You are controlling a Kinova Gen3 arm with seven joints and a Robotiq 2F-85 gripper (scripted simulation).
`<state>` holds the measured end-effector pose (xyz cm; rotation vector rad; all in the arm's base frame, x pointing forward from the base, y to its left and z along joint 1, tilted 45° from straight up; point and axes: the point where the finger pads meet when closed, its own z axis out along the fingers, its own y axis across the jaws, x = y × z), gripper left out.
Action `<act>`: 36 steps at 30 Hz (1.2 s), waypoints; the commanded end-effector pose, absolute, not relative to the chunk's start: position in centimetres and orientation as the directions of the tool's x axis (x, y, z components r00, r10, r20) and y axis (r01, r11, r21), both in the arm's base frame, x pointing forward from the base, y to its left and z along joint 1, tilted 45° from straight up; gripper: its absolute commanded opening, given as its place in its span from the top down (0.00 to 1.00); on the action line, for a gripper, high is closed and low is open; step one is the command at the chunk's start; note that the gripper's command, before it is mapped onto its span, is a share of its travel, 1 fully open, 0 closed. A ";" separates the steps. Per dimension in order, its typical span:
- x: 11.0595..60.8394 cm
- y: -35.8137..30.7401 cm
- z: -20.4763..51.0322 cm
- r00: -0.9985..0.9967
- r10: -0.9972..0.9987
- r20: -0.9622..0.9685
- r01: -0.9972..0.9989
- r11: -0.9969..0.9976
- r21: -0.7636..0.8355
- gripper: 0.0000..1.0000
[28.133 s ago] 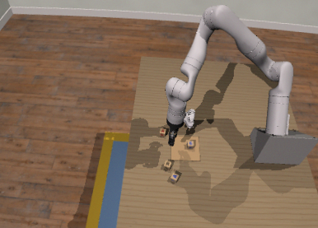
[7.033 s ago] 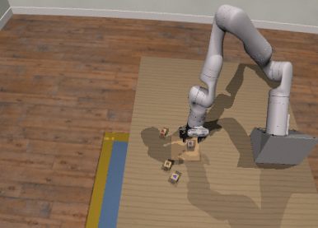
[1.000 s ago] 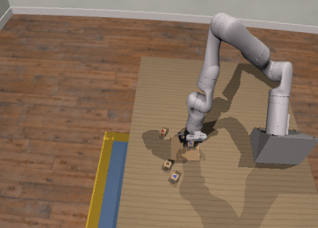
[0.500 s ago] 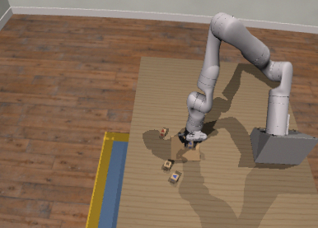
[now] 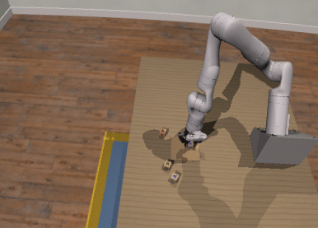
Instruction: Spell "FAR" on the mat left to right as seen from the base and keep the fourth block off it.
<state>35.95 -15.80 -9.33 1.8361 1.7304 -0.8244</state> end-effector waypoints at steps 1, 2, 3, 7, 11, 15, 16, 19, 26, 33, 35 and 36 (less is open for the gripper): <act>36.2 -15.9 -9.4 0.025 0.705 -0.709 0.995 -0.085 -0.050 0.74; 36.2 -15.9 -9.4 0.025 0.705 -0.709 0.995 -0.085 -0.050 0.74; 36.2 -15.9 -9.4 0.025 0.705 -0.709 0.995 -0.085 -0.050 0.74; 36.2 -15.9 -9.4 0.025 0.705 -0.709 0.995 -0.085 -0.050 0.74; 36.2 -15.9 -9.4 0.025 0.705 -0.709 0.995 -0.085 -0.050 0.74; 36.2 -15.9 -9.3 0.025 0.705 -0.709 0.995 -0.085 -0.050 0.74; 36.2 -15.8 -9.2 0.025 0.705 -0.709 0.995 -0.085 -0.050 0.74; 36.2 -15.1 -8.3 0.027 0.703 -0.710 0.995 -0.088 -0.050 0.74; 36.6 -12.6 -5.7 0.027 0.701 -0.713 0.995 -0.091 -0.051 0.74; 37.0 -9.9 -3.1 0.028 0.702 -0.712 0.995 -0.090 -0.050 0.74; 37.1 -9.4 -2.6 0.028 0.702 -0.712 0.995 -0.090 -0.050 0.74; 37.2 -9.2 -2.4 0.028 0.703 -0.711 0.995 -0.089 -0.049 0.74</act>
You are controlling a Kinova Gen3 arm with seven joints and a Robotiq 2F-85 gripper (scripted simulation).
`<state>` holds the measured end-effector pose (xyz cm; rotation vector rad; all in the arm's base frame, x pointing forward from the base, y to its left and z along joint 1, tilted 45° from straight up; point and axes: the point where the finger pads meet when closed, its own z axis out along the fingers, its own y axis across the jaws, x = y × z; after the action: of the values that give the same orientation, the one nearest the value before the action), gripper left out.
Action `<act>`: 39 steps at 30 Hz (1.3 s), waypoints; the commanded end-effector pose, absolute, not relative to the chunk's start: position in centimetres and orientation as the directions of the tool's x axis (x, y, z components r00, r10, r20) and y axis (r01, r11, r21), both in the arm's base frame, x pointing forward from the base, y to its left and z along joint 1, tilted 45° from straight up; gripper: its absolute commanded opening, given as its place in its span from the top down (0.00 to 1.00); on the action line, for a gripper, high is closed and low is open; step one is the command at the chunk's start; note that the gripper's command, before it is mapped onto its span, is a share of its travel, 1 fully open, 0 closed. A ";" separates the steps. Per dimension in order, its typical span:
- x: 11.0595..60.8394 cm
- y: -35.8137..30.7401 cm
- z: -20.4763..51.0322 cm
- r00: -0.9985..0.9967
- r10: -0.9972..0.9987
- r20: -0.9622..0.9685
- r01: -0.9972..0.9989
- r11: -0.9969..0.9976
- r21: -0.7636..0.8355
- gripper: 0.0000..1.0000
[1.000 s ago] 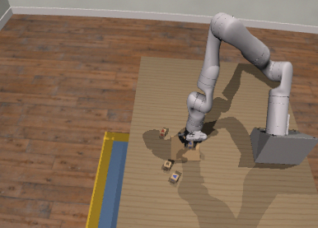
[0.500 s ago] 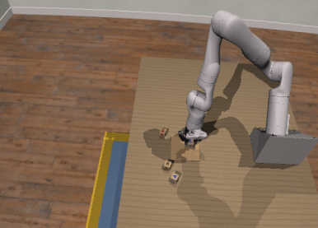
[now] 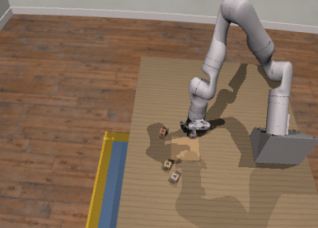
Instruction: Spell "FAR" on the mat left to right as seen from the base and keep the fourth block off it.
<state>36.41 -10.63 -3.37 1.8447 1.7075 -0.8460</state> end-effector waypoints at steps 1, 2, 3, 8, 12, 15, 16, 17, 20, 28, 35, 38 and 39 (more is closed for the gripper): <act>37.4 -8.8 -2.5 0.029 0.709 -0.705 0.995 -0.084 -0.045 0.74; 37.4 -8.8 -2.4 0.029 0.709 -0.705 0.995 -0.084 -0.045 0.74; 37.4 -8.7 -2.3 0.029 0.709 -0.705 0.995 -0.084 -0.045 0.74; 37.1 -8.9 -2.4 0.024 0.706 -0.708 0.995 -0.086 -0.051 0.74; 37.1 -8.9 -2.4 0.024 0.706 -0.708 0.995 -0.086 -0.051 0.74; 37.2 -9.5 -1.7 0.029 0.705 -0.708 0.995 -0.090 -0.048 0.74; 37.6 -10.6 -0.5 0.040 0.707 -0.707 0.995 -0.095 -0.039 0.74; 37.9 -12.4 1.0 0.056 0.705 -0.707 0.994 -0.109 -0.029 0.74; 38.2 -16.3 4.5 0.086 0.701 -0.708 0.991 -0.130 -0.009 0.74; 38.4 -17.7 5.9 0.094 0.699 -0.709 0.991 -0.132 0.001 0.74; 38.3 -17.7 5.9 0.092 0.698 -0.710 0.991 -0.133 -0.002 0.74; 38.2 -17.8 5.8 0.092 0.698 -0.710 0.991 -0.133 -0.003 0.74; 38.2 -17.9 5.7 0.092 0.698 -0.711 0.991 -0.134 -0.003 0.74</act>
<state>38.05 -17.77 5.76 1.8908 1.6468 -0.7948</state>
